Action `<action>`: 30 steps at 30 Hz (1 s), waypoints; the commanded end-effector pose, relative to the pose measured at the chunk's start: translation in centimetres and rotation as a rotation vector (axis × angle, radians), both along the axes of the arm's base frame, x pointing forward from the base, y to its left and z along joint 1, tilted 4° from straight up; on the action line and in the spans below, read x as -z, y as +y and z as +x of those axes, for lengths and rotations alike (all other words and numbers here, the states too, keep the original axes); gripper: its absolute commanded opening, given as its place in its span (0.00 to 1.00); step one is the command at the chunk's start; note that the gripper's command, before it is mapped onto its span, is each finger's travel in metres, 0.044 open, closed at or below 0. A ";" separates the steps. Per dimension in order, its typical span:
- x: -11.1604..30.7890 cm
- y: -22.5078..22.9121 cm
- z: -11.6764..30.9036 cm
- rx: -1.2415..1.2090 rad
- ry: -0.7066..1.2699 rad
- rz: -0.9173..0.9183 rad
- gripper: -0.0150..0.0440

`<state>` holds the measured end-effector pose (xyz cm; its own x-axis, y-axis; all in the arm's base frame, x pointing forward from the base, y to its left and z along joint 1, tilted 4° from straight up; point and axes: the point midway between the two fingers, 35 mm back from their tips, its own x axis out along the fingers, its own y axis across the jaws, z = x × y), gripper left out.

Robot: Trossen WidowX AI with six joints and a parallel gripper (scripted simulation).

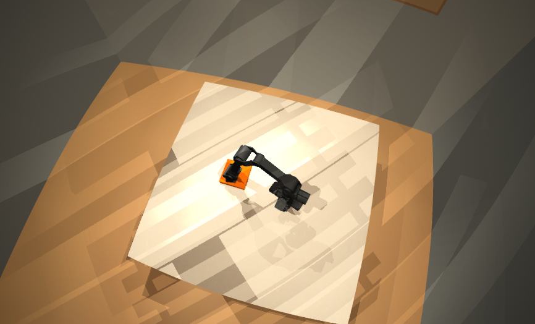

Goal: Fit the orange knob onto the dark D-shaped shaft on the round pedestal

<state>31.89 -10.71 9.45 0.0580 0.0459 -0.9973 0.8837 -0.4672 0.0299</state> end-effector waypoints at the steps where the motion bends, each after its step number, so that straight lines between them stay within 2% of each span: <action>1: 0.0 0.0 0.1 0.005 -0.004 -0.001 0.25; 9: -0.5 0.0 -0.2 0.014 -0.003 -0.001 0.25; 16: -0.6 0.1 -0.5 0.214 0.006 0.011 0.25; 30: -0.4 0.0 0.0 0.214 0.006 0.011 0.25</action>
<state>31.57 -10.63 9.76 0.0549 0.0469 -0.9974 0.7680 -0.6403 0.0121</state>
